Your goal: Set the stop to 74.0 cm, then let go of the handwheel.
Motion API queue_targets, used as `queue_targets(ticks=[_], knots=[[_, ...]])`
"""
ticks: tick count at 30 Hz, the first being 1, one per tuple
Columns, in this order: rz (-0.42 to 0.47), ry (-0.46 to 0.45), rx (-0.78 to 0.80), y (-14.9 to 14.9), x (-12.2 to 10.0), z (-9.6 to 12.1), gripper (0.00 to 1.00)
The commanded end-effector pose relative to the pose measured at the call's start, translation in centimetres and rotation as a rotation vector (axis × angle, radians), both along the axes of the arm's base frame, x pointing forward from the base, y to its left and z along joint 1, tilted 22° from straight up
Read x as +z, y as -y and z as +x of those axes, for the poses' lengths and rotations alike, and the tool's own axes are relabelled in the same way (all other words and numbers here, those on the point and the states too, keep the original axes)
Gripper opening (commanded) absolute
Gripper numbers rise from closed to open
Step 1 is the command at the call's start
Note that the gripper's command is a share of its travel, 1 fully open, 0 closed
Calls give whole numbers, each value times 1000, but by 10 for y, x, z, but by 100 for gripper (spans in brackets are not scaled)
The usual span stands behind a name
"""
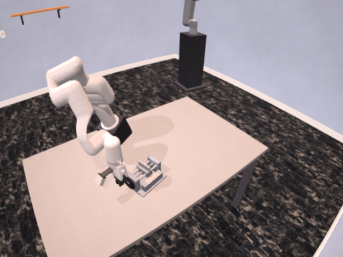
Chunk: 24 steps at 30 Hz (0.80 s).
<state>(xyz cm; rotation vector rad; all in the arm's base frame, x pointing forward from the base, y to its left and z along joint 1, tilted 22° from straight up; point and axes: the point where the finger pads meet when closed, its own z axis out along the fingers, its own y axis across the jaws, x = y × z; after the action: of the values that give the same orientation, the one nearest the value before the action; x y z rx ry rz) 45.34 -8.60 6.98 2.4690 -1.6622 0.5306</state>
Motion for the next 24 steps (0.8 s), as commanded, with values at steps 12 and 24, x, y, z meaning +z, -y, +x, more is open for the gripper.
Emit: queue_targets(ticks=[12, 24], knots=[[1, 7, 5, -11, 11, 18, 6], [1, 7, 5, -15, 10, 28, 6]])
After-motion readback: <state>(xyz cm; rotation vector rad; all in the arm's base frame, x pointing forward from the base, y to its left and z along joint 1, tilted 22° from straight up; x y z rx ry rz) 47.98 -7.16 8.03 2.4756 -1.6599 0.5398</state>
